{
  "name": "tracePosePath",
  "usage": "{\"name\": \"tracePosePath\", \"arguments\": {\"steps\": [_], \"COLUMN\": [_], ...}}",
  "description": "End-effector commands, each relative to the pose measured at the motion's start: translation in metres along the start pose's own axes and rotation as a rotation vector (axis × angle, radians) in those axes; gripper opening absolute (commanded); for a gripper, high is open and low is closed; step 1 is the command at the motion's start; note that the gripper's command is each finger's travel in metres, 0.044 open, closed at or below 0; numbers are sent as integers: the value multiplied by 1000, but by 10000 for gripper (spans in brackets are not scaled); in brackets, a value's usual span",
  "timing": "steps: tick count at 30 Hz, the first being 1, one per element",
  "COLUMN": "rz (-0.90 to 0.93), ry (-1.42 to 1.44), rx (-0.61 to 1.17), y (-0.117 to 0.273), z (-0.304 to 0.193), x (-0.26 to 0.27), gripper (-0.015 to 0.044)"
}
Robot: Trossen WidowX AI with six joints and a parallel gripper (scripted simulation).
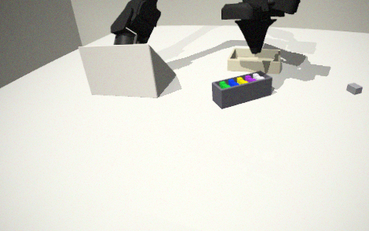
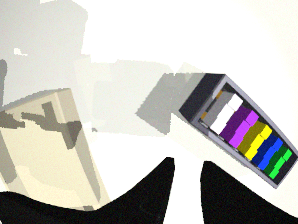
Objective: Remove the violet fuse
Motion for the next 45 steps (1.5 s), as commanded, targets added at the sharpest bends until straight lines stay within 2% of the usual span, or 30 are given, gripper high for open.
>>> {"name": "tracePosePath", "arguments": {"steps": [1,17,45], "rz": [87,91,92], "ry": [-518,-539,-539], "rx": [122,127,127], "y": [-8,-9,-36], "z": [23,24,21], "x": [-55,-56,-52], "gripper": [73,73,73]}}
Point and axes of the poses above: the point midway between the two fingers, 35 mm back from their tips, its own y axis back along the fingers, its own x axis across the jaws, z = x × y, the point moved 2 cm from there along y, back along the fingers, and after that the axes turned 8 degrees about -y, right-handed, at the moved point
